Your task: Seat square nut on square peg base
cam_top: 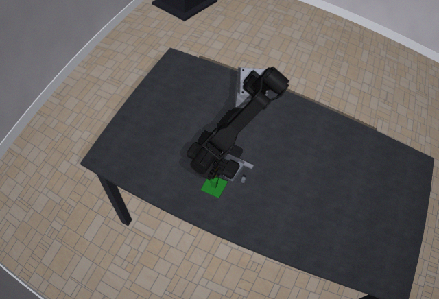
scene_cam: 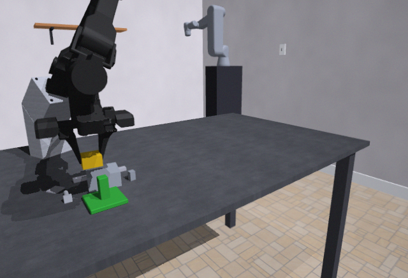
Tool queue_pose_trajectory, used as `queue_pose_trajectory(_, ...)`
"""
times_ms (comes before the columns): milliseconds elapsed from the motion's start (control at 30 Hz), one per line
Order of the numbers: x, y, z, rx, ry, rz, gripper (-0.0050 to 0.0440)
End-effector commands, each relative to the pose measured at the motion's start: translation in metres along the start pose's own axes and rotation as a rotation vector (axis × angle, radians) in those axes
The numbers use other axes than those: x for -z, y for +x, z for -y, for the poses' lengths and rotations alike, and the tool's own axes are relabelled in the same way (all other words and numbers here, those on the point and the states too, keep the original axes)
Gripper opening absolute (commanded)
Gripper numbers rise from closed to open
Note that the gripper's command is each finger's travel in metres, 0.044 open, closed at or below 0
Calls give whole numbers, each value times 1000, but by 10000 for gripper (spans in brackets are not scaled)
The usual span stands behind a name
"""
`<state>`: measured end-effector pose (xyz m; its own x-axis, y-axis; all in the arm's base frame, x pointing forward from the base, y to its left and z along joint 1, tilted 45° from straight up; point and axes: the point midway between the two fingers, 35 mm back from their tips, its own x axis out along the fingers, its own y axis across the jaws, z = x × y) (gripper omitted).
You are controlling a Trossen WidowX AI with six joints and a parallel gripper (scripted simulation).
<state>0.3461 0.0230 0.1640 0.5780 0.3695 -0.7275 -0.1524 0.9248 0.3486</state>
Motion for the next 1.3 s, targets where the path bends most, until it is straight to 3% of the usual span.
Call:
queue_pose_trajectory(0, -13, -10, -15, 1, -59, 47, -50)
queue_pose_trajectory(300, -14, -9, -20, 0, -74, 50, -50)
queue_pose_trajectory(800, -15, 14, -20, 0, -74, 50, -50)
queue_pose_trajectory(1267, -15, 18, -20, -1, -74, 50, -50)
